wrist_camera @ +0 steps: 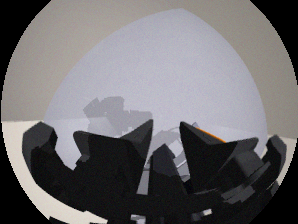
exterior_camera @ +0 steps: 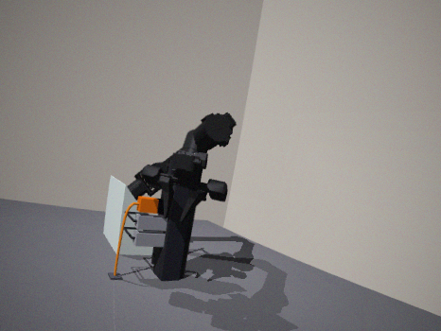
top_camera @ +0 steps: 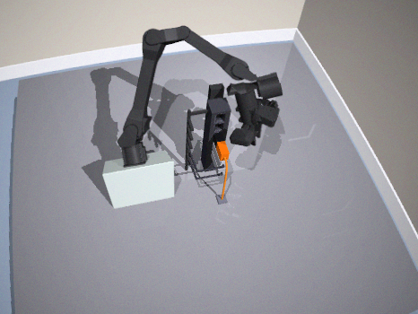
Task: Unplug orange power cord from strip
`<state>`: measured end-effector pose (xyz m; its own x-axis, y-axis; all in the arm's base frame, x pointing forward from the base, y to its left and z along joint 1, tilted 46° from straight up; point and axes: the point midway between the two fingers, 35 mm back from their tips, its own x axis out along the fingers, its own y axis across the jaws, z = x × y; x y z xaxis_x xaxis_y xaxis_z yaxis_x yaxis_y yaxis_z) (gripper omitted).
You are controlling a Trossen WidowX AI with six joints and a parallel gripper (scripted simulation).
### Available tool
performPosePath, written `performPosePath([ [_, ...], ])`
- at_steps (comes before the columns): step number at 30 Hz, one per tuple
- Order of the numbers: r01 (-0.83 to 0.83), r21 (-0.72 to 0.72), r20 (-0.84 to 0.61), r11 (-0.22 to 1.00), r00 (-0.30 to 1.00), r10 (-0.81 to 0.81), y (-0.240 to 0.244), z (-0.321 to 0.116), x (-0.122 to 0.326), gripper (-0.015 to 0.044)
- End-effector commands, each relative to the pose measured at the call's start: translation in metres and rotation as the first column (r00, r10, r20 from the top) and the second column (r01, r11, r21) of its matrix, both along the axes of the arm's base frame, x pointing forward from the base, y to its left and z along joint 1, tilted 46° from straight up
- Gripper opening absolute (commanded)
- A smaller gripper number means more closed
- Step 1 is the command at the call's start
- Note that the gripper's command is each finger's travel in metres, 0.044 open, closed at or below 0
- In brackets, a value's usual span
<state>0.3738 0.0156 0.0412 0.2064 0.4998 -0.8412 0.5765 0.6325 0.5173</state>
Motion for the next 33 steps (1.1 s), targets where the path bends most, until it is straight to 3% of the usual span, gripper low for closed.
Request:
performPosePath([
  [1,0.102,0.03,-0.128,0.994,0.987,-0.098,-0.028,-0.013,-0.012,0.016],
  [4,0.238,0.061,-0.333,0.969,0.92,-0.205,-0.052,-0.028,-0.039,0.016],
  [7,0.419,0.079,-0.588,0.905,0.753,-0.297,-0.078,-0.038,-0.077,0.016],
  [9,0.492,0.077,-0.683,0.867,0.66,-0.314,-0.087,-0.039,-0.092,0.016],
  [33,0.501,0.077,-0.694,0.862,0.647,-0.314,-0.074,-0.024,-0.096,0.016],
])
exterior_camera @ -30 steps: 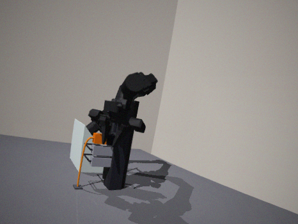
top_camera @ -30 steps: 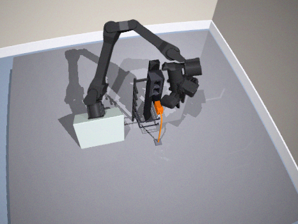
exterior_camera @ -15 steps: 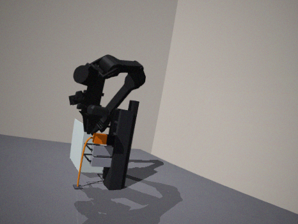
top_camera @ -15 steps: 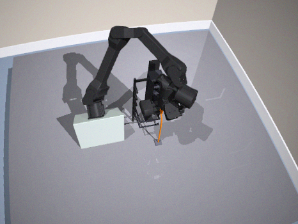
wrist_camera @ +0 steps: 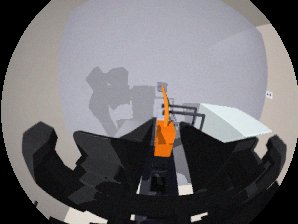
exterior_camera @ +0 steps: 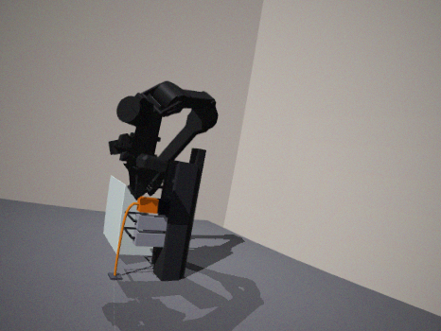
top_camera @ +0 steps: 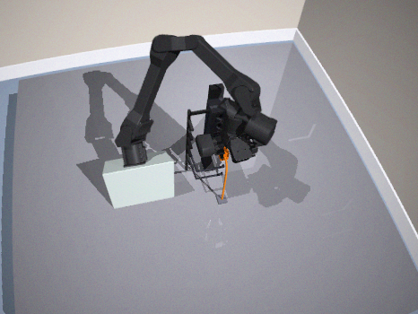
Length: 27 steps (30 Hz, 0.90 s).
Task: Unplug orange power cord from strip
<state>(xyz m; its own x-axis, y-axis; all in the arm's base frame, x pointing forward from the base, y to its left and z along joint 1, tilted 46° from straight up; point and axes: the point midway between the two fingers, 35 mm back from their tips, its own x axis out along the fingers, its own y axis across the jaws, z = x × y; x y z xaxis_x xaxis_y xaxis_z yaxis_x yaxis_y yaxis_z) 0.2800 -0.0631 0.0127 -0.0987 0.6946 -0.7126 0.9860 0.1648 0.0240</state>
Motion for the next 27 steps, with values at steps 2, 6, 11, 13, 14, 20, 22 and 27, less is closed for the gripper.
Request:
performPosePath([
  [2,0.006,0.008,-0.007,1.0,1.0,-0.006,0.007,0.006,-0.003,0.016],
  [6,0.006,0.008,-0.007,1.0,1.0,-0.006,0.012,0.011,-0.004,0.016],
  [11,0.006,0.009,-0.008,1.0,1.0,-0.006,0.018,0.016,-0.005,0.016],
  [13,0.006,0.009,-0.008,1.0,1.0,-0.006,0.019,0.017,-0.005,0.016],
  [14,0.006,0.009,-0.008,1.0,1.0,-0.006,0.019,0.017,-0.005,0.016],
  [20,0.006,0.009,-0.008,1.0,1.0,-0.006,0.021,0.015,-0.005,0.016],
  [22,0.006,0.009,-0.008,1.0,1.0,-0.006,0.023,0.013,-0.006,0.016],
  [27,0.006,0.009,-0.008,1.0,1.0,-0.006,0.027,0.009,-0.006,0.016],
])
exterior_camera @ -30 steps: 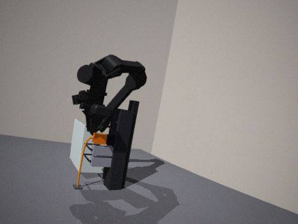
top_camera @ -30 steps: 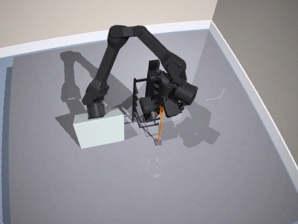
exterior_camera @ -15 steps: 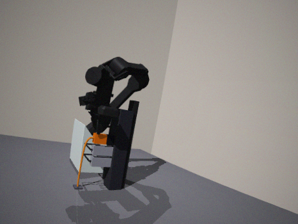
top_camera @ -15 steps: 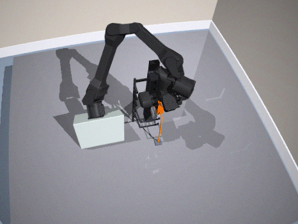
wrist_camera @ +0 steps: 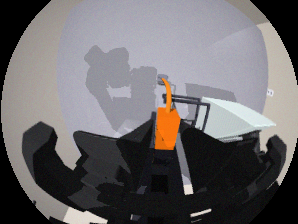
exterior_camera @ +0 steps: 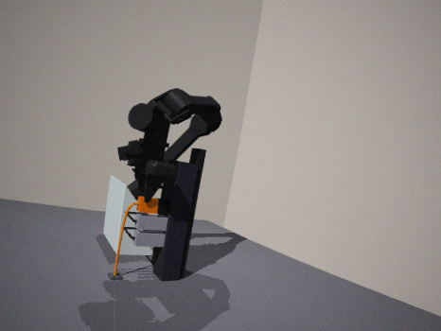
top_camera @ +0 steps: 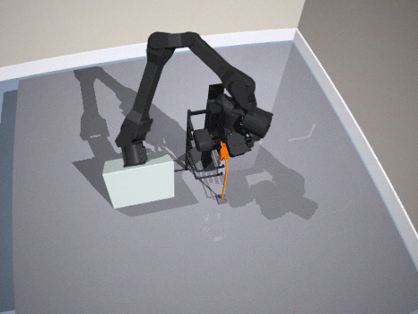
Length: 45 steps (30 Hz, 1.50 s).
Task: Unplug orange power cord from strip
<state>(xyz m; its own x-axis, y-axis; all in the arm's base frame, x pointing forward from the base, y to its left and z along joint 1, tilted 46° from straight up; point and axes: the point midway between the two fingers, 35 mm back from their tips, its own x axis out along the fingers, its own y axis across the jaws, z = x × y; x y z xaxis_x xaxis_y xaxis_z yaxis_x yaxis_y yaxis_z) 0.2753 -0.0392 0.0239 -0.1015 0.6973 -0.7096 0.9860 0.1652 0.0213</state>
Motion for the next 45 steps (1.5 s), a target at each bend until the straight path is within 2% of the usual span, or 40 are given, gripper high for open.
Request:
performPosePath([
  [1,0.006,0.006,-0.004,1.0,1.0,-0.006,0.003,-0.002,-0.001,0.016],
  [2,0.006,0.006,-0.004,1.0,1.0,-0.006,0.003,-0.002,-0.001,0.016],
  [6,-0.001,0.001,-0.001,1.0,1.0,0.001,0.001,-0.001,0.0,0.0055],
  [14,-0.001,0.001,-0.001,1.0,1.0,0.001,0.001,-0.001,0.0,0.0002],
  [45,0.004,-0.002,-0.001,1.0,1.0,-0.004,-0.034,-0.029,0.008,0.0],
])
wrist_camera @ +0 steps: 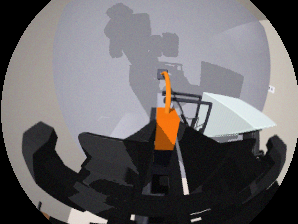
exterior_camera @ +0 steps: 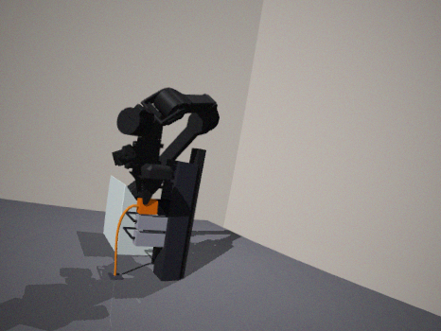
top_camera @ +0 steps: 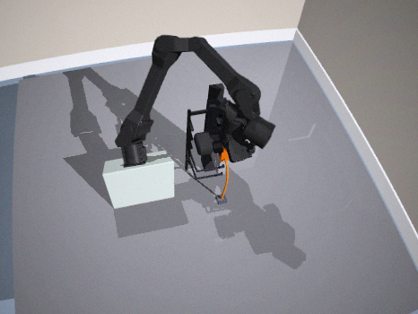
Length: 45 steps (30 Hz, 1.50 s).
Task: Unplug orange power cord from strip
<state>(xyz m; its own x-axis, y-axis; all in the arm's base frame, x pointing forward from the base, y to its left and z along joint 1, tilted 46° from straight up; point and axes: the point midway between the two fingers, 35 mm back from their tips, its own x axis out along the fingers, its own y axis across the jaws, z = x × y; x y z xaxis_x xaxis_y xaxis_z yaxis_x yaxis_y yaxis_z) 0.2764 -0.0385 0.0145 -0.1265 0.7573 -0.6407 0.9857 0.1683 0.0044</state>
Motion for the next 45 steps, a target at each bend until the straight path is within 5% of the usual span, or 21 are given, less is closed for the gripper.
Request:
performPosePath([
  [1,0.01,-0.091,0.031,0.996,0.999,-0.007,-0.036,-0.021,0.007,0.0],
  [7,0.011,-0.091,0.031,0.996,0.999,-0.008,-0.044,-0.027,0.008,0.0],
  [13,-0.015,-0.083,0.03,0.996,0.999,0.018,-0.028,-0.021,0.006,0.0157],
  [45,0.012,-0.086,0.029,0.996,1.0,-0.01,-0.022,0.0,0.003,0.016],
])
